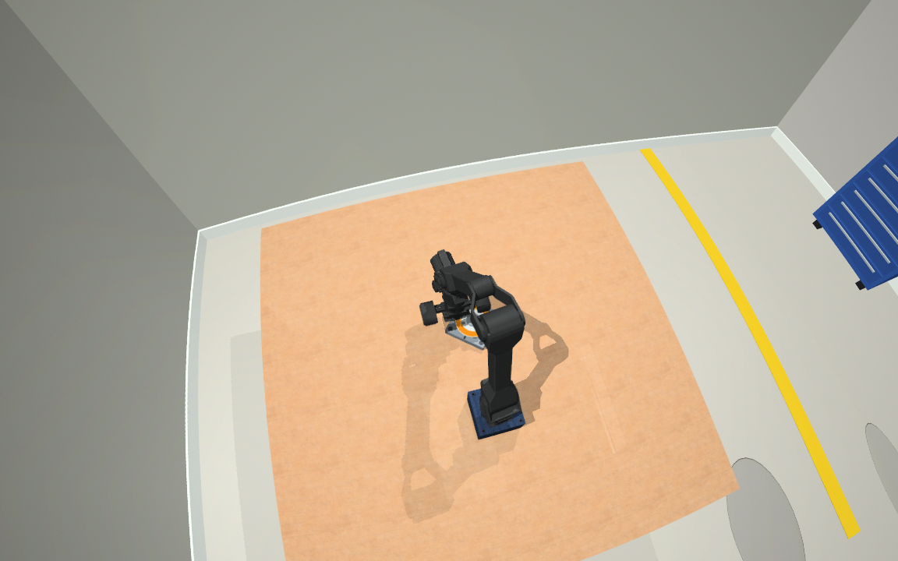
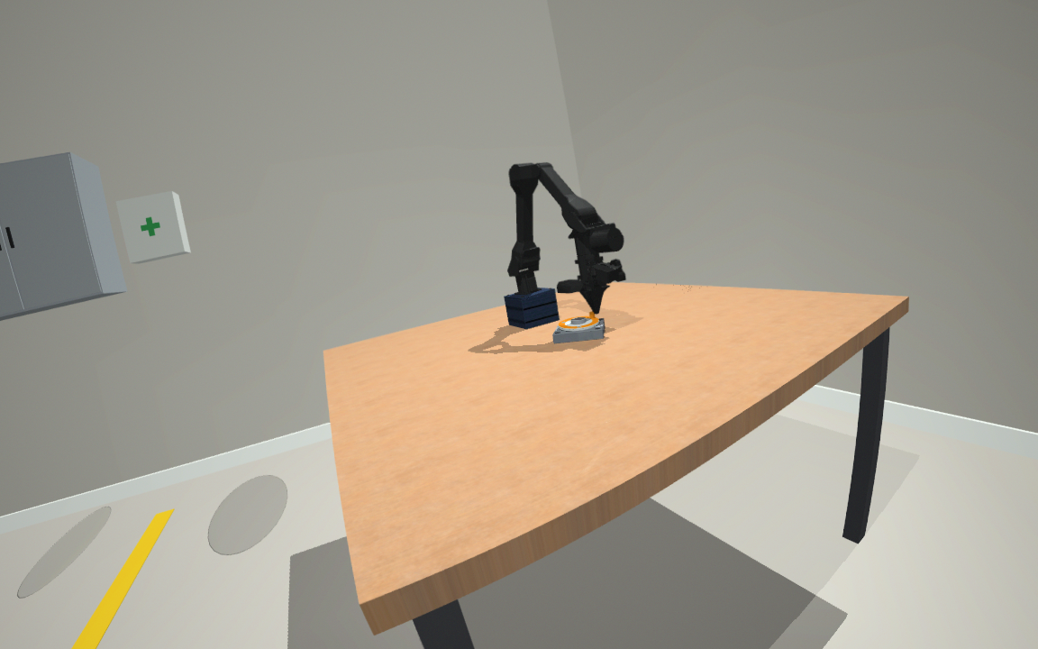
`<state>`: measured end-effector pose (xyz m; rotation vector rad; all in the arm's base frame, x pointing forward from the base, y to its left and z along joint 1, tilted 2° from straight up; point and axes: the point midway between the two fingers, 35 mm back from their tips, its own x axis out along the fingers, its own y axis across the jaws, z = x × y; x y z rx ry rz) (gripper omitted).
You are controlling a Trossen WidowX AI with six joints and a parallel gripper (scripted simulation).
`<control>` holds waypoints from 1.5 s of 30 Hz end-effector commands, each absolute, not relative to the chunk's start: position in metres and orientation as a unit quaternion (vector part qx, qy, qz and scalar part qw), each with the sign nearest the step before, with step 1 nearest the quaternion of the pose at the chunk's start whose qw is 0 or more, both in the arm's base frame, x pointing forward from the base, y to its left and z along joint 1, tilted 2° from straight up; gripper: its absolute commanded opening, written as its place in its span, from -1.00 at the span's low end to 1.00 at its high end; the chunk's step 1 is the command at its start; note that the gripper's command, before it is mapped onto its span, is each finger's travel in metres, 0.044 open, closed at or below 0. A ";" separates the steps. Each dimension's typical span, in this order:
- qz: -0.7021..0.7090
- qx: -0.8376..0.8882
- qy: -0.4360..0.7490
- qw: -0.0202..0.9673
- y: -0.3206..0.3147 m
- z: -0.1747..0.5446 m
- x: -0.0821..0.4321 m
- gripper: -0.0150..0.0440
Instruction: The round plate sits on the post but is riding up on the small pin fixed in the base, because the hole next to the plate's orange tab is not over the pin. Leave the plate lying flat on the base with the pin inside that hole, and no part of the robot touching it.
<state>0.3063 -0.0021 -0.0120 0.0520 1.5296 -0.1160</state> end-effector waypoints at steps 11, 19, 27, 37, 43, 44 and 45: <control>-0.053 0.025 0.697 0.715 0.000 -0.014 0.292 -0.49; -0.053 0.025 0.697 0.715 0.000 -0.014 0.284 -0.49; -0.053 0.024 0.697 0.715 0.000 -0.014 0.277 -0.49; -0.053 0.024 0.697 0.714 -0.002 -0.014 0.270 -0.49; -0.054 0.024 0.697 0.714 -0.004 -0.014 0.266 -0.49; -0.054 0.024 0.698 0.714 -0.004 -0.014 0.266 -0.49; -0.054 0.024 0.698 0.714 -0.004 -0.014 0.265 -0.49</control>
